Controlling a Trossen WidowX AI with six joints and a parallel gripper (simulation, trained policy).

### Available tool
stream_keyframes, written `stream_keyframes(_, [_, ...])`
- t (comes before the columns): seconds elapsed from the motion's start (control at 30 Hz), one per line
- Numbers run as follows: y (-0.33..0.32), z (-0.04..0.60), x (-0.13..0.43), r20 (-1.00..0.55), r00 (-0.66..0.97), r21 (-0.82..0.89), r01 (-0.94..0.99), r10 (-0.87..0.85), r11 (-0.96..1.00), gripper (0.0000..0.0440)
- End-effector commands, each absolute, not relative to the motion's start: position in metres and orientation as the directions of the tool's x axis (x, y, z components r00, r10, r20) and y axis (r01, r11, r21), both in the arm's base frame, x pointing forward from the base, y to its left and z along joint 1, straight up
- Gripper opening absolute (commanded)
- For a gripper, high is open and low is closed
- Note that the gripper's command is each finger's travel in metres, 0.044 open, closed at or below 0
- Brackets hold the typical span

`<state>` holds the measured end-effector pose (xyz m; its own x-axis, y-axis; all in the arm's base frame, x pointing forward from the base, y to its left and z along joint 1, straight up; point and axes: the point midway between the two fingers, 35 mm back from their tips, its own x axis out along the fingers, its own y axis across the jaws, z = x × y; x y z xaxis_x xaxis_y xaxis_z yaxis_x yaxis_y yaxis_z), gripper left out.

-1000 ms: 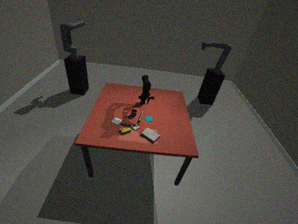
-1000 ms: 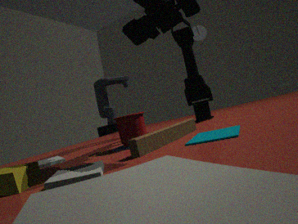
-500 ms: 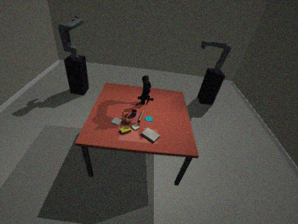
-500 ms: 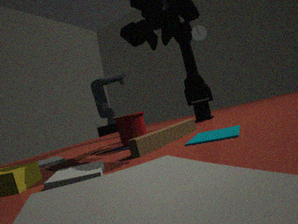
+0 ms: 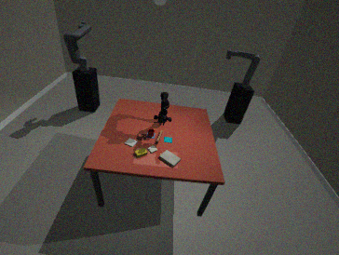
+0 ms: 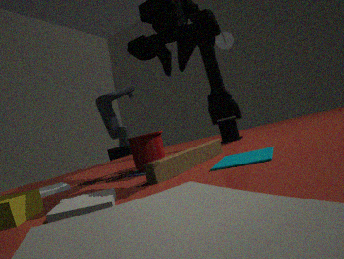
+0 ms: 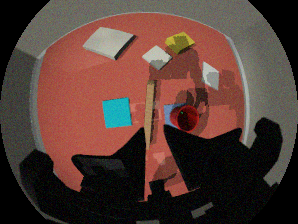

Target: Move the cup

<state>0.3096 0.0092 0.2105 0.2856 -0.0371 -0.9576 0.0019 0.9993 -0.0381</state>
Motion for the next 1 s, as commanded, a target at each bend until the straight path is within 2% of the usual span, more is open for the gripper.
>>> stream_keyframes(0.0, [0.002,0.204,0.309,-0.972,0.230,-0.059,-0.021,-0.052,0.998,0.0120])
stream_keyframes(0.47, [-0.025,0.173,0.305,-0.994,0.071,-0.091,-0.085,-0.085,0.992,0.0140])
stream_keyframes(0.97, [-0.051,0.135,0.300,-0.995,-0.013,-0.094,-0.150,-0.097,0.984,0.0176])
